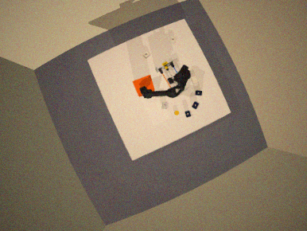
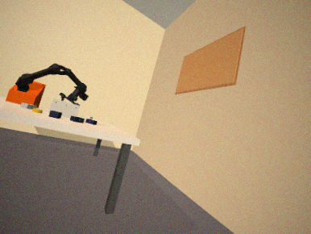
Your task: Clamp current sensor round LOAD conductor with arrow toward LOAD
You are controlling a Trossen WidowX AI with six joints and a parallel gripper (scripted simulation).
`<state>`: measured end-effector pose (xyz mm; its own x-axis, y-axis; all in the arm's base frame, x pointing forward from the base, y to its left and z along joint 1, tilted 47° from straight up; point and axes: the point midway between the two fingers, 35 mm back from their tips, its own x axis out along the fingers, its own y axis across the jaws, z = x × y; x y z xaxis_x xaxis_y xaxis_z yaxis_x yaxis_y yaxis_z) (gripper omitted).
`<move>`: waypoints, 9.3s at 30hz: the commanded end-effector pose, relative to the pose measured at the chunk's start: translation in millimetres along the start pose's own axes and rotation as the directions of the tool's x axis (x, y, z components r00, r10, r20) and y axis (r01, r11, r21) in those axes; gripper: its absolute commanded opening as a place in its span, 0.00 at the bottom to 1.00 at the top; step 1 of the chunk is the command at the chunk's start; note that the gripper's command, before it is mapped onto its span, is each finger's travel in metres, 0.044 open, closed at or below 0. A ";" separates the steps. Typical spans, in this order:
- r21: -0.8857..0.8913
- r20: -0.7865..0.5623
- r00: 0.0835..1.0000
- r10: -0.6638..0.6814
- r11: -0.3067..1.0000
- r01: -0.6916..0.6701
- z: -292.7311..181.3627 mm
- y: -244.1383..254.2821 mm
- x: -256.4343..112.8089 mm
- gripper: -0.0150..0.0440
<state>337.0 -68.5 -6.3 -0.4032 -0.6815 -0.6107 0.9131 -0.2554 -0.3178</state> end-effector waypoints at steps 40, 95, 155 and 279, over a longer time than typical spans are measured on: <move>-0.009 -0.008 0.938 0.347 0.938 -0.347 -0.4 -5.0 -14.2 0.25; -0.009 -0.008 0.938 0.347 0.938 -0.347 -0.4 -5.0 -14.2 0.25; -0.009 -0.008 0.938 0.347 0.938 -0.347 -0.4 -5.0 -14.2 0.25; 0.011 0.009 0.935 0.356 0.935 -0.356 7.7 -2.6 -7.7 0.25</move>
<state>337.5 -67.9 5.0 -0.0698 -0.7351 -0.6744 0.9963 -0.0179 -0.0835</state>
